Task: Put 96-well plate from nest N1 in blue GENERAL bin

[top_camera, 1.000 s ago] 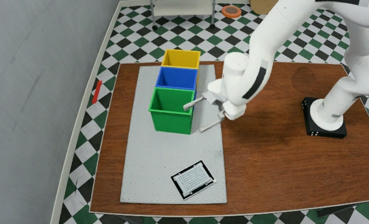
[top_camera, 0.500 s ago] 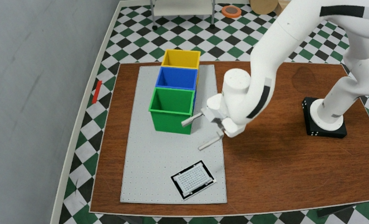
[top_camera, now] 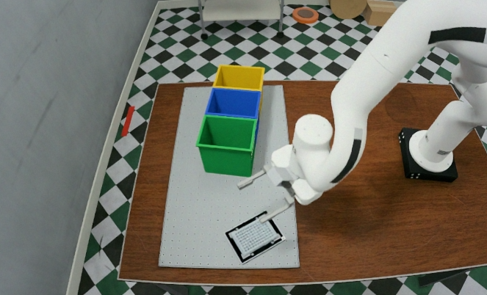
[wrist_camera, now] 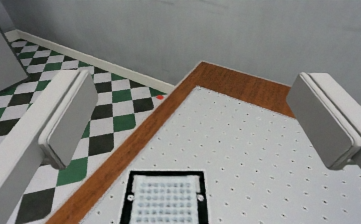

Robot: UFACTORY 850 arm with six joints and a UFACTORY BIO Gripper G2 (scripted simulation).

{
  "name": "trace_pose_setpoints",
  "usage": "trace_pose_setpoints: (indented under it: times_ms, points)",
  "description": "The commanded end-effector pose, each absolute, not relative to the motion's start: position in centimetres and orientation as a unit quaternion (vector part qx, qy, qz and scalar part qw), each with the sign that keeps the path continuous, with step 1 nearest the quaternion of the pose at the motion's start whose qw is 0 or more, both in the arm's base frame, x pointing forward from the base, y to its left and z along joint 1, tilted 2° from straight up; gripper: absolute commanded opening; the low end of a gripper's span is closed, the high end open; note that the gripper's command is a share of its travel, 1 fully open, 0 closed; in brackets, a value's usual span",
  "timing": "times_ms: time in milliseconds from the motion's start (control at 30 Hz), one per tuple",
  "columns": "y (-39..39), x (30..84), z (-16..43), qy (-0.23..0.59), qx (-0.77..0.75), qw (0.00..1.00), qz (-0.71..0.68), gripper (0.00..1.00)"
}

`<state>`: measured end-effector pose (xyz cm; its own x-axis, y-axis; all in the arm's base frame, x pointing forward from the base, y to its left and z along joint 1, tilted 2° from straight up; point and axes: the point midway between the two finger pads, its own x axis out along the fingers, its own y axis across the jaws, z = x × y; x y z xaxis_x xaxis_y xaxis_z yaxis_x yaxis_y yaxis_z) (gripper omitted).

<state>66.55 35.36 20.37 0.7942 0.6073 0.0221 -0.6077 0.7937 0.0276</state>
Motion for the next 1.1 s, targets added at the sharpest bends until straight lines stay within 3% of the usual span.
trace_pose_setpoints:
  times_ms: [0,1067]
  points:
    - [37.1,66.6,20.2,-0.007,0.017,0.947,0.321,0.37]
    - [38.2,66.6,17.9,-0.007,0.017,0.947,0.321,0.37]
